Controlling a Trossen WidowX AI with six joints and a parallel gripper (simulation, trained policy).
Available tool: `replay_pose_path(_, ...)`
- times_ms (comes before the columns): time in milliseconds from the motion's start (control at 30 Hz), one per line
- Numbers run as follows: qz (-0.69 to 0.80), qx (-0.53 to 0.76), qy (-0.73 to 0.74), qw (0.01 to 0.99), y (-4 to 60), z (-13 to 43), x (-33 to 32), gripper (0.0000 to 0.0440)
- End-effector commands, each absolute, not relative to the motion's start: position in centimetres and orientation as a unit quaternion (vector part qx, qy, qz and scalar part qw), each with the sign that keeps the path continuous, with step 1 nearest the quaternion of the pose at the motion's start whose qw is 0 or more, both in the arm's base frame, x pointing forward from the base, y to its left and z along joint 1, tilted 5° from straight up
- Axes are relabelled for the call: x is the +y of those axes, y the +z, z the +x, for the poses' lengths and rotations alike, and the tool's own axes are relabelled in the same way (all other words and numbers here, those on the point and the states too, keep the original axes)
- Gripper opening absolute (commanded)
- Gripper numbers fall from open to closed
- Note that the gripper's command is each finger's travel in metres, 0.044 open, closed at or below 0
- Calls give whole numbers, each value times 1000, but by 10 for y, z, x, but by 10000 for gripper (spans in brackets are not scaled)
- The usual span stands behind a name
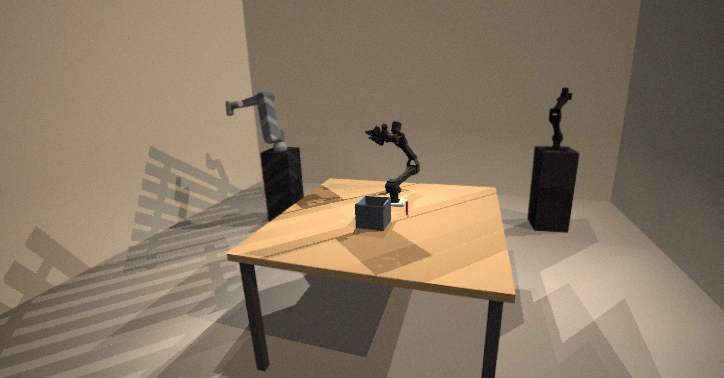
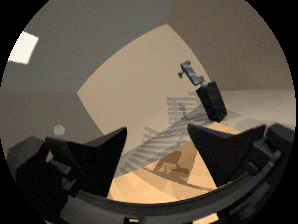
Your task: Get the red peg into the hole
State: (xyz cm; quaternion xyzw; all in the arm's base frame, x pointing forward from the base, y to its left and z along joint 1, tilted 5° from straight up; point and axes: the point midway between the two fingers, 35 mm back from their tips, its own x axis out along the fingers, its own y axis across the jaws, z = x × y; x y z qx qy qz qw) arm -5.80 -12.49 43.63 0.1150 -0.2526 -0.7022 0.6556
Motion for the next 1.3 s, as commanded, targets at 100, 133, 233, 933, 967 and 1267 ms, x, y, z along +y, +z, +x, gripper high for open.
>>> replay_pose_path(100,105,-224,-689,681,439,-45,-128,440)
replay_pose_path(133,103,-216,-685,688,439,-41,-129,440)
replay_pose_path(233,102,-194,-672,708,440,-29,-132,440)
replay_pose_path(933,179,-34,-508,842,413,94,-138,440)
replay_pose_path(967,183,-24,-502,845,410,100,-137,440)
replay_pose_path(1267,222,68,-444,865,378,143,-125,440)
